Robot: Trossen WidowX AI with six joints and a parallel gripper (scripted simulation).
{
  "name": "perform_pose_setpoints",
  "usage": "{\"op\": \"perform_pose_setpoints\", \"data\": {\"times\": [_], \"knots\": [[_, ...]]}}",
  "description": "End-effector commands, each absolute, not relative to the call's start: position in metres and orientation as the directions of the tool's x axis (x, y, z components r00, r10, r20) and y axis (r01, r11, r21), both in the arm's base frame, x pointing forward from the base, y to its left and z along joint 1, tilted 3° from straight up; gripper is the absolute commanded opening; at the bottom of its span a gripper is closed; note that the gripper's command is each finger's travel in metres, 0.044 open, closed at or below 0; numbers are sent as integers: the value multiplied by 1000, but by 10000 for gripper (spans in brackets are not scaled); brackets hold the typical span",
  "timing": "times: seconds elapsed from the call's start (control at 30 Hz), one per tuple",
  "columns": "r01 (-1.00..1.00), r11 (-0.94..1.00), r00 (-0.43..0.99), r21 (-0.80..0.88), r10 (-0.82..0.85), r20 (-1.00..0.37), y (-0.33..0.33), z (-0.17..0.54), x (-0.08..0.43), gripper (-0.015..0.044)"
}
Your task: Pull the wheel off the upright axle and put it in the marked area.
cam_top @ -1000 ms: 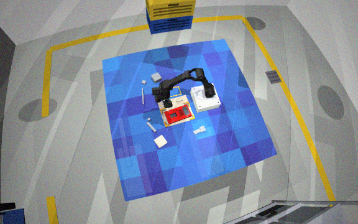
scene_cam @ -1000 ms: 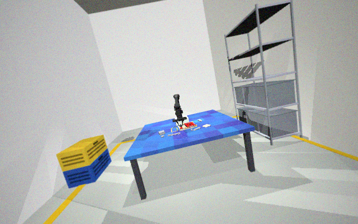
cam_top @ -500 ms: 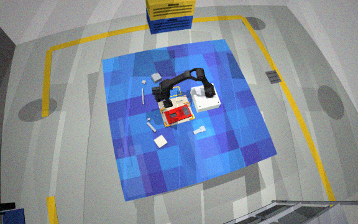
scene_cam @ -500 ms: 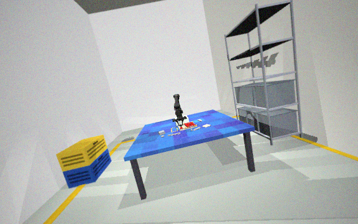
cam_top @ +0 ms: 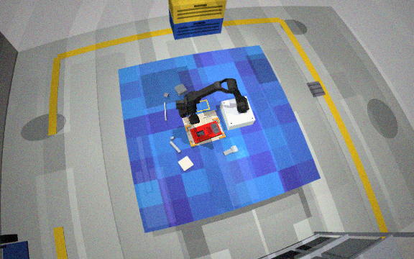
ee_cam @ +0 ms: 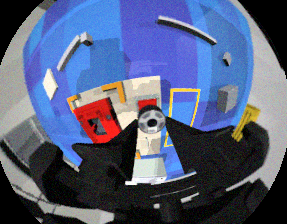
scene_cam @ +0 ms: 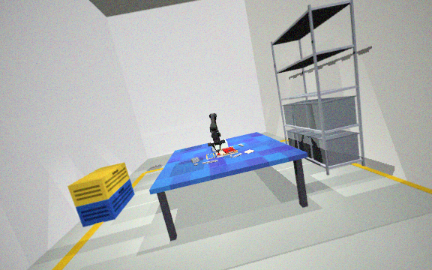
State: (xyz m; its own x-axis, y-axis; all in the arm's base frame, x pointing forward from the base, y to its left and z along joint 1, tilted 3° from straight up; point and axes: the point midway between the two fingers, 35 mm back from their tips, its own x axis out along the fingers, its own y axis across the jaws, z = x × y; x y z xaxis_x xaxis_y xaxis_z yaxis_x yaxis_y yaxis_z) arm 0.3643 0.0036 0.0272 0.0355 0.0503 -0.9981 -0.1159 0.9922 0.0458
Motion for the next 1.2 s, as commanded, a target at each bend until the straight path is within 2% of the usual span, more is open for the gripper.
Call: {"op": "perform_pose_setpoints", "data": {"times": [0.0, 1.17], "knots": [[-119, 992, 44, 46, 51, -998, 3, 32, 365, 0], [-120, 992, 48, 46, 52, -997, 3, 44, 364, 0]]}}
